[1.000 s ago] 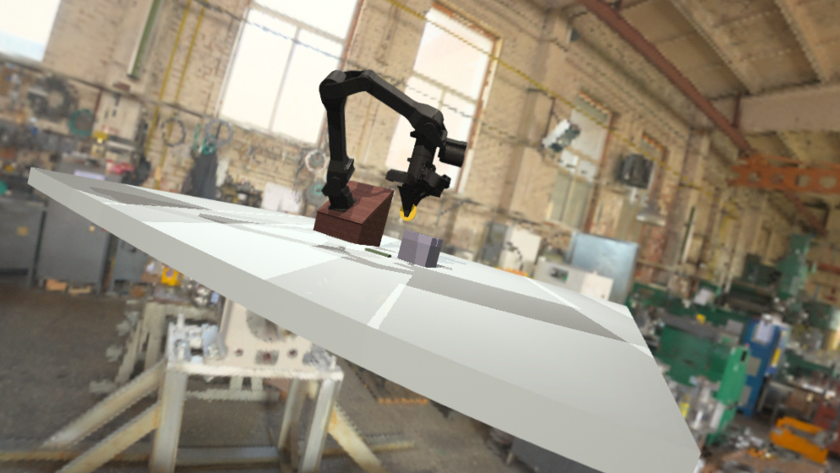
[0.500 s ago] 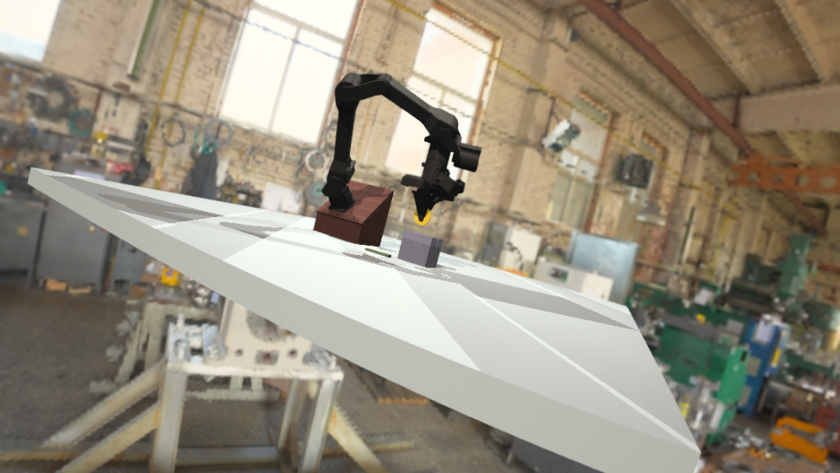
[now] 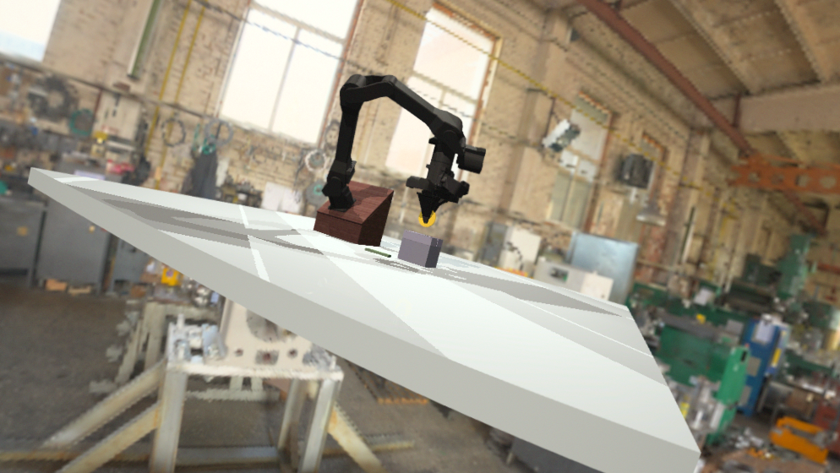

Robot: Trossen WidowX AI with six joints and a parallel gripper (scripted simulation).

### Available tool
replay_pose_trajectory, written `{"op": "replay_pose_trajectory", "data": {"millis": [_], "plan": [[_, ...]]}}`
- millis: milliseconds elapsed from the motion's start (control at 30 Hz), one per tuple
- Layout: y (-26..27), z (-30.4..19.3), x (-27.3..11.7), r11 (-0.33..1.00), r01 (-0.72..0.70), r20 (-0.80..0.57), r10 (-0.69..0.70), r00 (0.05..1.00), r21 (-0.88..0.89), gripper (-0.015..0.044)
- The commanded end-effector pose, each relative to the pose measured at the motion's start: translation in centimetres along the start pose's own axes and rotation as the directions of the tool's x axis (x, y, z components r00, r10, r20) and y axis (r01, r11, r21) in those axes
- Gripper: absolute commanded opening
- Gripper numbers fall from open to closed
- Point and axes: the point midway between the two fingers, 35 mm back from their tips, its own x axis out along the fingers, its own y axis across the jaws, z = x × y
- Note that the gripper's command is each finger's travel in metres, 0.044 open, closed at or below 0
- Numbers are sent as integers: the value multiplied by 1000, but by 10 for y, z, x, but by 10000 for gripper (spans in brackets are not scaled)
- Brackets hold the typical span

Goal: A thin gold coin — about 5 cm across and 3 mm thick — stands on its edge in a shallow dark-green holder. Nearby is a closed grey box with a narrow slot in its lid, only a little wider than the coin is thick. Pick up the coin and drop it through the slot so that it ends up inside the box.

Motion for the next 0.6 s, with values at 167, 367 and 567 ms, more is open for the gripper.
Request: {"op": "replay_pose_trajectory", "data": {"millis": [167,367,567], "plan": [[2,0,1,1000,1,-2,-1,1000,1,0],[4,2,1,1000,1,-2,-1,1000,14,0],[3,1,1,1000,3,-3,-3,1000,5,0]]}}
